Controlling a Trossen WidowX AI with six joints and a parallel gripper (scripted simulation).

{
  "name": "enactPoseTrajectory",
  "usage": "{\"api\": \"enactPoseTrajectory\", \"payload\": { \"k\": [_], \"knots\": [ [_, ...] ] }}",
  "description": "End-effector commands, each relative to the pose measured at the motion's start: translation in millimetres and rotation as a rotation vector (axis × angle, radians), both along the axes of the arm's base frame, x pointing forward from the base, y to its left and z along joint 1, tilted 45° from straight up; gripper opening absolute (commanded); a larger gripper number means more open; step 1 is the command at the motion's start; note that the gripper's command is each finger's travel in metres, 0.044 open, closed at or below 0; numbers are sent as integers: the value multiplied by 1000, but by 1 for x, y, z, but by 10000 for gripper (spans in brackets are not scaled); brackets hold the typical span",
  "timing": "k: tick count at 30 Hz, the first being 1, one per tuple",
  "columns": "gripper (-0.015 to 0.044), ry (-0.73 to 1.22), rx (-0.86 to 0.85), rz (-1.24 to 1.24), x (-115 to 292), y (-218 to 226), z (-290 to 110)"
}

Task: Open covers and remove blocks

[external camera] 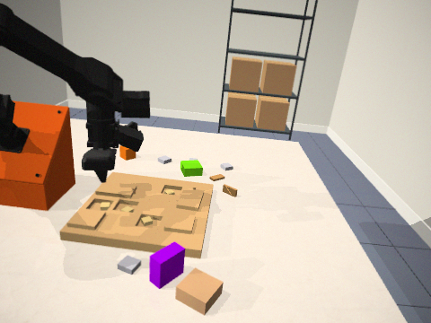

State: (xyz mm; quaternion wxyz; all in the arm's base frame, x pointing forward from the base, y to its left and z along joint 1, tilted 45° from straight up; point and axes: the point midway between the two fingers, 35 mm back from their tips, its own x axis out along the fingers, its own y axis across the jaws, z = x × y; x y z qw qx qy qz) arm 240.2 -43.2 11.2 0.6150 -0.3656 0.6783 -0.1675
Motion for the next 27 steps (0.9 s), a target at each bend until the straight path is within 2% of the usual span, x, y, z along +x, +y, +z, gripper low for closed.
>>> {"api": "enactPoseTrajectory", "payload": {
  "k": [1, 17, 27],
  "knots": [
    [0, -36, 5, -33, -1, 0, 0],
    [0, -36, 3, -33, 1, -34, -36],
    [0, -36, 3, -33, 1, -38, -41]
  ]
}}
